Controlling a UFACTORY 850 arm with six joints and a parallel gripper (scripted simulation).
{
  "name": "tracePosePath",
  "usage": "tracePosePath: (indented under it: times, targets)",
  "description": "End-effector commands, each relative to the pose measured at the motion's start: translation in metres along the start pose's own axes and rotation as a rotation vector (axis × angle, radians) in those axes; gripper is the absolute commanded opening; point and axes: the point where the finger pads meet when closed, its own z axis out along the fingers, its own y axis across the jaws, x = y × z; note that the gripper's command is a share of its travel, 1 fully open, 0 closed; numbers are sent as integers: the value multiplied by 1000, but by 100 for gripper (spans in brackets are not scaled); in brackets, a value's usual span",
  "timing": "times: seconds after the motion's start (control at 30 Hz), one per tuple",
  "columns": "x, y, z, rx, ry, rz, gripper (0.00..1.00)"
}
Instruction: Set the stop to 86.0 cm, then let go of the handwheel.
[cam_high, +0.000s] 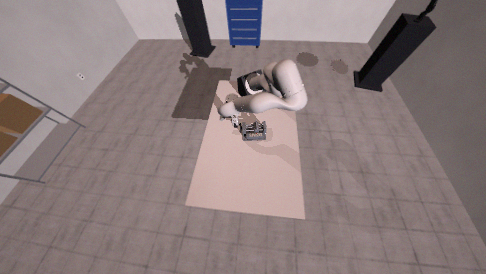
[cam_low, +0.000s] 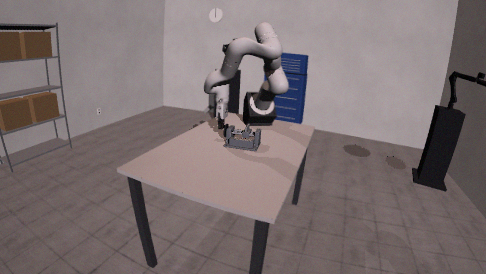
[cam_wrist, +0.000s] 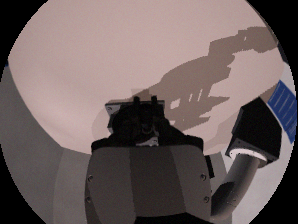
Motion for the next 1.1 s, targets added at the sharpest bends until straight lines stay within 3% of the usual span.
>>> tracePosePath:
  times: [0.0,0.5,0.77,1.07]
  targets:
    - [0,5,6,0,1,0,6]
    - [0,5,31,0,1,0,6]
    - [0,-12,46,0,1,0,6]
    - [0,-27,47,0,1,0,6]
